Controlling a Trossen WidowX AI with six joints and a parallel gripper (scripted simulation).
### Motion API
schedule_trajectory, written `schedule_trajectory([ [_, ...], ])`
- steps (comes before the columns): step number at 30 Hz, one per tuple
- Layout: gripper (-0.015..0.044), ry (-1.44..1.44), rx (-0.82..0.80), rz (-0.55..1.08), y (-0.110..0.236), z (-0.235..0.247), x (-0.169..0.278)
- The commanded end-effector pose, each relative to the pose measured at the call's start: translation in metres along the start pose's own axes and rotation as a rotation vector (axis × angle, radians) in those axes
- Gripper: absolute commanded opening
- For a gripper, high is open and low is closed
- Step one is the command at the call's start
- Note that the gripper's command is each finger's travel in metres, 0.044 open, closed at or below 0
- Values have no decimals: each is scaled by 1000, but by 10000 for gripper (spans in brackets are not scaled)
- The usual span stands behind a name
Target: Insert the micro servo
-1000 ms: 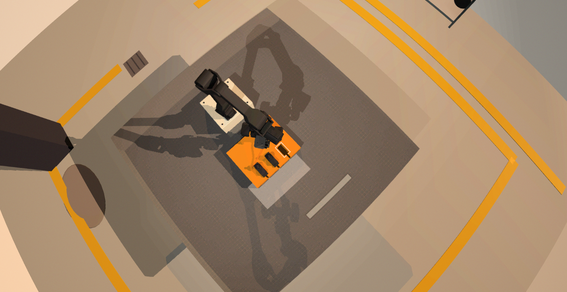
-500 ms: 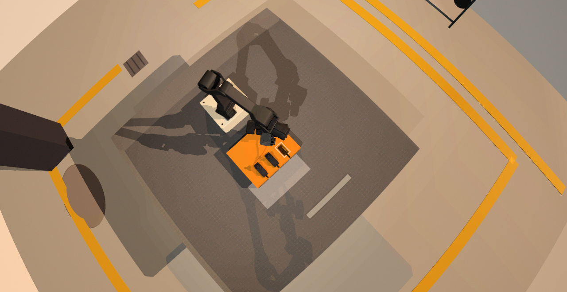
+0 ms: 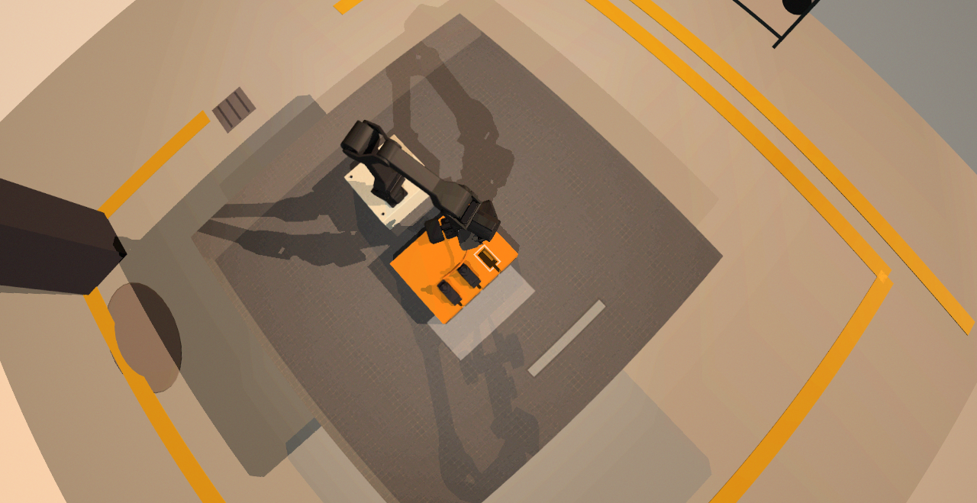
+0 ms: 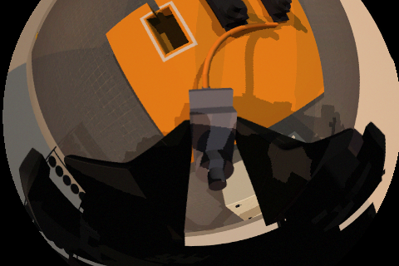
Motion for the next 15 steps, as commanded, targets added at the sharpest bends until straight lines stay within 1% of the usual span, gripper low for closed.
schedule_trajectory([
  [1, 0, 124, -3, 1, 0, 0, 0],
  [9, 0, 395, -3, 1, 0, 0, 0],
  [15, 0, 418, -3, 1, 0, 1, -1],
])
Point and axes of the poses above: the point midway between the two fingers, 35 mm back from their tips, its own y axis back along the fingers, its own z axis across the jaws, x = y × z, the point moved 8 cm from there along y, back along the fingers, and after that the axes turned 5 degrees about y, right-handed, at the moved point
